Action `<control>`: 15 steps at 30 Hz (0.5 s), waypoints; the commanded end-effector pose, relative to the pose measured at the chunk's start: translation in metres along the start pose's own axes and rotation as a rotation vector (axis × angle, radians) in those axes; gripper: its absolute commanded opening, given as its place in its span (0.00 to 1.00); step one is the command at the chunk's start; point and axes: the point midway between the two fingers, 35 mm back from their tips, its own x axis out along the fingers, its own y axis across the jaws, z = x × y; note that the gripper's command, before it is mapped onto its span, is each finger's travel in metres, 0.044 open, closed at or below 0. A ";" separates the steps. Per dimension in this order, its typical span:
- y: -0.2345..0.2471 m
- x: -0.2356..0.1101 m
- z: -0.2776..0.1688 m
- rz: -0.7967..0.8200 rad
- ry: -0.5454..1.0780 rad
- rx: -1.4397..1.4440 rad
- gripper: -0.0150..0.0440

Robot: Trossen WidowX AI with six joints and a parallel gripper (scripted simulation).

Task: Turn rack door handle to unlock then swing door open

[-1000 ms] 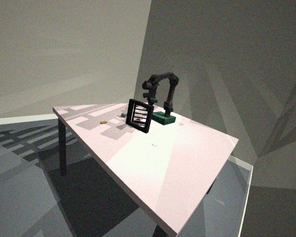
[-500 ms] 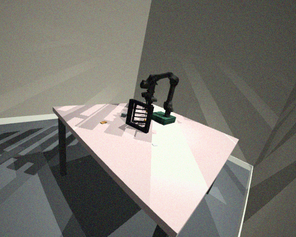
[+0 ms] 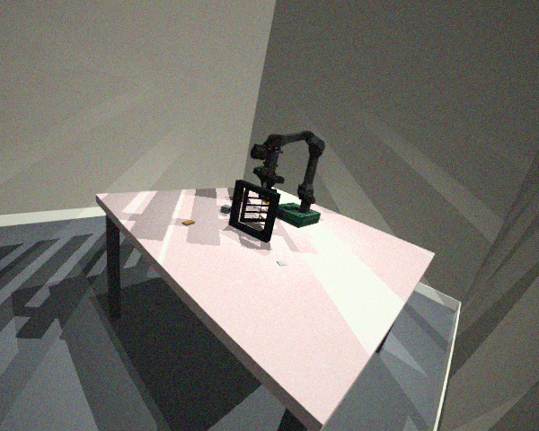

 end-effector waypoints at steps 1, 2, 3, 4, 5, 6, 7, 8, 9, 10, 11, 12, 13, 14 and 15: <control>-0.007 -0.001 0.003 0.003 -0.001 -0.076 0.29; -0.009 -0.001 0.003 0.003 -0.001 -0.090 0.29; -0.011 -0.001 0.004 0.003 -0.001 -0.104 0.29; -0.013 -0.001 0.005 0.002 -0.001 -0.118 0.29; -0.015 -0.001 0.005 0.002 -0.001 -0.132 0.29; -0.016 -0.001 0.006 0.002 -0.001 -0.145 0.29; -0.018 -0.001 0.007 0.002 -0.001 -0.159 0.29; -0.020 -0.001 0.007 0.002 -0.002 -0.173 0.29; -0.022 -0.001 0.008 0.001 -0.002 -0.187 0.29; -0.024 -0.001 0.009 0.001 -0.002 -0.201 0.29; -0.026 -0.001 0.010 0.001 -0.002 -0.214 0.29; -0.028 -0.001 0.010 0.001 -0.002 -0.230 0.29; -0.030 -0.001 0.011 0.001 -0.002 -0.245 0.29; -0.032 -0.001 0.012 0.000 -0.002 -0.261 0.29; -0.034 -0.001 0.013 0.000 -0.002 -0.276 0.29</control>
